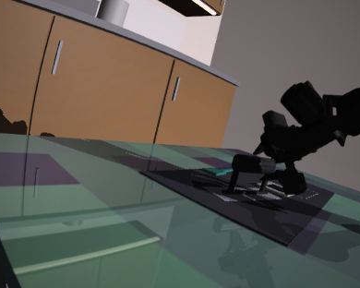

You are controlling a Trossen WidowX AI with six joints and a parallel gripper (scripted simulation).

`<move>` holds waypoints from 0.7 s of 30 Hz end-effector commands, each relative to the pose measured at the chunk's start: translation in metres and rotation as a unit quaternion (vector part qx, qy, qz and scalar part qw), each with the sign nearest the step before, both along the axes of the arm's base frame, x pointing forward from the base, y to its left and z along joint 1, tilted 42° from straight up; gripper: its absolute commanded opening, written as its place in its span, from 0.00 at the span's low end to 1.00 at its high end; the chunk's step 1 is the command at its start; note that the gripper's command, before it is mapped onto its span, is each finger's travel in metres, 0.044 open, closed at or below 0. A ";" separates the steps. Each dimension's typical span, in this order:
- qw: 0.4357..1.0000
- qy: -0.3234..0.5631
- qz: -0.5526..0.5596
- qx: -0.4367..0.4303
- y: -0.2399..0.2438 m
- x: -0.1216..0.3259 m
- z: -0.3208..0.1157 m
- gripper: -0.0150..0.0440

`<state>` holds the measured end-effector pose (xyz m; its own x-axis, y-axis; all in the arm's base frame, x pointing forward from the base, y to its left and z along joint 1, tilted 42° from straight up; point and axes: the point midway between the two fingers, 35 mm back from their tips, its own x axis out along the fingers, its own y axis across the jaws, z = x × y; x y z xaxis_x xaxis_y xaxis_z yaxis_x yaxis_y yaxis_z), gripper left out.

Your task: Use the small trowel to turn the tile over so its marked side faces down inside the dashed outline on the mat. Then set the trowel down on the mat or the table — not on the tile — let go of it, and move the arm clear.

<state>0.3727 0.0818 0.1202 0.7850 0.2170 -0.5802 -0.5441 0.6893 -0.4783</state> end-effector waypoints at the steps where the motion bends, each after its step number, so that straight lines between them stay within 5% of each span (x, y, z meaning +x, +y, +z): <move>1: 1.000 -0.001 -0.001 -0.001 0.001 0.005 -0.003 0.76; 14: 1.000 -0.002 -0.001 -0.002 0.005 0.019 -0.015 0.76; 21: 1.000 -0.002 -0.001 -0.002 0.005 0.019 -0.015 0.48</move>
<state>0.3909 0.0869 0.1051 0.7861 0.2170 -0.5787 -0.5441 0.6871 -0.4815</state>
